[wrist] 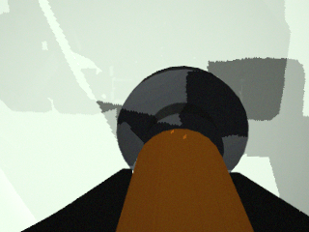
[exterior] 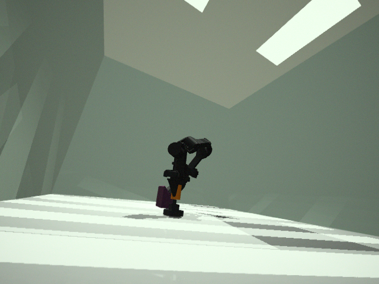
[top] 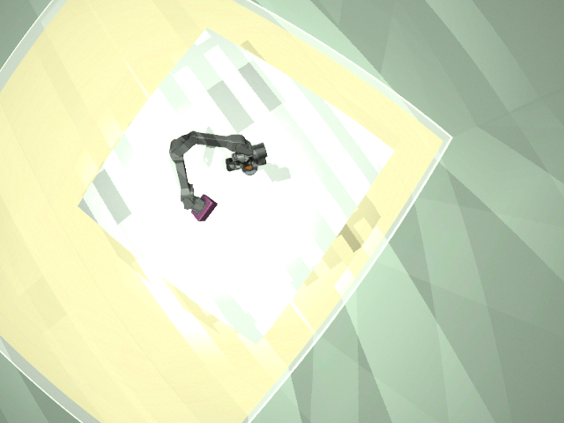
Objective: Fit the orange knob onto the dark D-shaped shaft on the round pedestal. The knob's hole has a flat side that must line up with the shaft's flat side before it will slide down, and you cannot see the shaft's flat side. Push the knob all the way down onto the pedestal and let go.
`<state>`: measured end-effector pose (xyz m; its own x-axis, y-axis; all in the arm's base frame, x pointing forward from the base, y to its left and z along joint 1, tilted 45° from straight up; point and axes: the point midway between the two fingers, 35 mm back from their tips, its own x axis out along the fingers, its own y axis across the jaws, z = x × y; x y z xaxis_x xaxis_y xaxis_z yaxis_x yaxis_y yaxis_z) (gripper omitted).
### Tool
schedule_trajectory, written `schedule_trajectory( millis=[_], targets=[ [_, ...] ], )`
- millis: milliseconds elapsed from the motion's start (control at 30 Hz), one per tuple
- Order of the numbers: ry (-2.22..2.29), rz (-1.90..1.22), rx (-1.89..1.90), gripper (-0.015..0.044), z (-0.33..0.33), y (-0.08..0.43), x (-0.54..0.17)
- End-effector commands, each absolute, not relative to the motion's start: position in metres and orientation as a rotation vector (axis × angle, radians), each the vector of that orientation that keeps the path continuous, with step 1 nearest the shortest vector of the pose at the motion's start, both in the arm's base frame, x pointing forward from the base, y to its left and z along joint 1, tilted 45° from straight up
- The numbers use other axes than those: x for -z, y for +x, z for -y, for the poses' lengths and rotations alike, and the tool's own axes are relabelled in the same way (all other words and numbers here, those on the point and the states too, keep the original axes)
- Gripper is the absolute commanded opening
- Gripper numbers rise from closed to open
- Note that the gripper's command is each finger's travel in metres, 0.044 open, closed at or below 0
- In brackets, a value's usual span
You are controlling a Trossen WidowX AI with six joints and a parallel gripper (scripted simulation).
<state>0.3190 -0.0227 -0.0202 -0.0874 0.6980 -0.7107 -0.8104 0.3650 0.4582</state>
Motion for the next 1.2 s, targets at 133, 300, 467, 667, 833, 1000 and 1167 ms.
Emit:
schedule_trajectory(
  millis=[133, 300, 467, 667, 833, 1000, 1167],
  targets=[
    [-0.172, -1.047, -1.279, 0.0, 0.0263, 0.3229, 0.021],
    [-0.172, -1.047, -1.279, 0.0, 0.0254, 0.3238, 0.0234],
    [-0.172, -1.047, -1.279, 0.0, 0.0236, 0.3236, 0.0246],
    [-0.172, -1.047, -1.279, 0.0, 0.0233, 0.3235, 0.0241],
    [-0.172, -1.047, -1.279, 0.0, 0.0225, 0.3221, 0.0238],
    [-0.172, -1.047, -1.279, 0.0, 0.0218, 0.3209, 0.0234],
    [-0.172, -1.047, -1.279, 0.0, 0.0209, 0.3186, 0.0224]
  ],
)
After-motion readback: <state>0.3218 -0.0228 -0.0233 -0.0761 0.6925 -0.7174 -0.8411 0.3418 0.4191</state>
